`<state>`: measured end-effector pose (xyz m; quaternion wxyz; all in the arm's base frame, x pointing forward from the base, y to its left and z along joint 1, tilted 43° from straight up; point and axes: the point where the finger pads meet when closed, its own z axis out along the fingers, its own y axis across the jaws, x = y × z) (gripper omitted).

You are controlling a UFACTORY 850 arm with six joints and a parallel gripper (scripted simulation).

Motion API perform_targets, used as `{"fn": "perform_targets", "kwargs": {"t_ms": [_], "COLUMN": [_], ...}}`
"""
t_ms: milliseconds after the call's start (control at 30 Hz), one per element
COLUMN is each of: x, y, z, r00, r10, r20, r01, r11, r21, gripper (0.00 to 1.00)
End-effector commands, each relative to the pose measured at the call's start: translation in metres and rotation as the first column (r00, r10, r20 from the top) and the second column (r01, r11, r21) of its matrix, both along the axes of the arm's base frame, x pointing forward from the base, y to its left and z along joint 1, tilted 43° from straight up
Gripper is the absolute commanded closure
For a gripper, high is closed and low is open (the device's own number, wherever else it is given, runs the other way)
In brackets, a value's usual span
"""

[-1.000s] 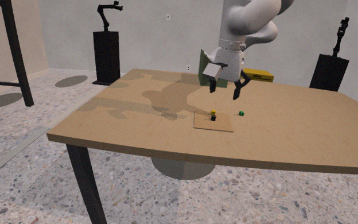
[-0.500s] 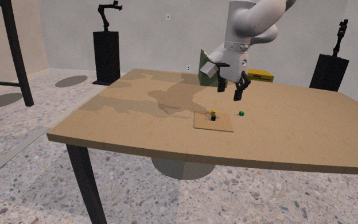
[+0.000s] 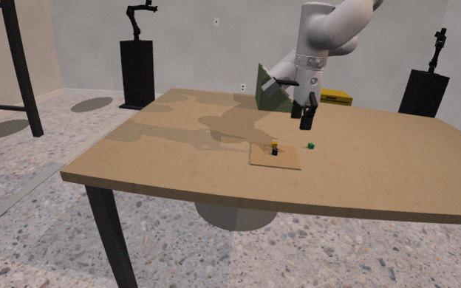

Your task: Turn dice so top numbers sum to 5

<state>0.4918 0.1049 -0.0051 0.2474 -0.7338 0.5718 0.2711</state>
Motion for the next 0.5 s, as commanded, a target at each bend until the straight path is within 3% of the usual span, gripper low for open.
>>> {"fn": "perform_targets", "kwargs": {"t_ms": [0,67,333,467], "x": [-0.003,-0.007,-0.014,-0.019], "y": [0.003,0.007,0.013,0.018], "z": [0.003,0.006,0.011,0.014], "r00": [0.994,0.975,0.912,0.842], "r10": [-0.075,-0.160,-0.305,-0.406], "r20": [-0.081,-0.154,-0.276,-0.356], "r01": [0.074,0.155,0.288,0.378], "r11": [0.997,0.987,0.952,0.914], "r21": [-0.021,-0.044,-0.099,-0.150], "gripper": [0.00,0.00,0.00,0.00]}}
